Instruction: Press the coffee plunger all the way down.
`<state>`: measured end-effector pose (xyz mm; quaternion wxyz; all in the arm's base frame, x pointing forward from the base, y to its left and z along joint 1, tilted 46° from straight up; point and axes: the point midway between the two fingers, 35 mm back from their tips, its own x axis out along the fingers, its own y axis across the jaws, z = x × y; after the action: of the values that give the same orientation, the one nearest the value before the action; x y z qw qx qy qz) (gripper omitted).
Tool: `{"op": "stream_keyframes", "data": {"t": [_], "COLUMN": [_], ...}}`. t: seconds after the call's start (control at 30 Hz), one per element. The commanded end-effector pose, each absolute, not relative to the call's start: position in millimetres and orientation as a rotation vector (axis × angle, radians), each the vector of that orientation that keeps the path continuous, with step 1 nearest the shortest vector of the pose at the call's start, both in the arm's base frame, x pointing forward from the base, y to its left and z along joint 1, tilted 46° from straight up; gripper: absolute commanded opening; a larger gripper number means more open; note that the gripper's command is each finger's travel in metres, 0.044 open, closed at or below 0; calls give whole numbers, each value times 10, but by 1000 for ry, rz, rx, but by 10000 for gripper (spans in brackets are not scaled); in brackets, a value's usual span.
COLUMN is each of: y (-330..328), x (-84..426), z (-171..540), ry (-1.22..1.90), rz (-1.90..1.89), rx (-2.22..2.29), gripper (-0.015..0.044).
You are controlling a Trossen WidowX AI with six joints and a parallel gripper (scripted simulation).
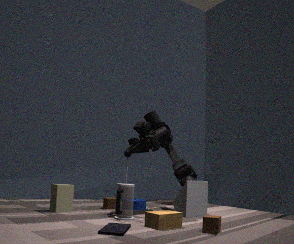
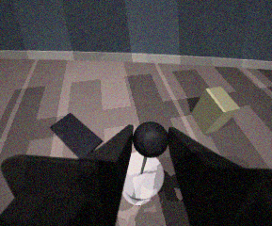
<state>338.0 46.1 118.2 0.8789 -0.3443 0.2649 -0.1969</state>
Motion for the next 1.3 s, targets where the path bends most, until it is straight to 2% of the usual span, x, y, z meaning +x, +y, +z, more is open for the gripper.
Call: {"op": "stream_keyframes", "data": {"t": [0.0,1.27], "y": [458,114], "x": [3381,3410], "z": [1176,761], "ry": [554,561], "rz": [-409,-407], "rx": [-721,-716], "gripper": [115,115]}}
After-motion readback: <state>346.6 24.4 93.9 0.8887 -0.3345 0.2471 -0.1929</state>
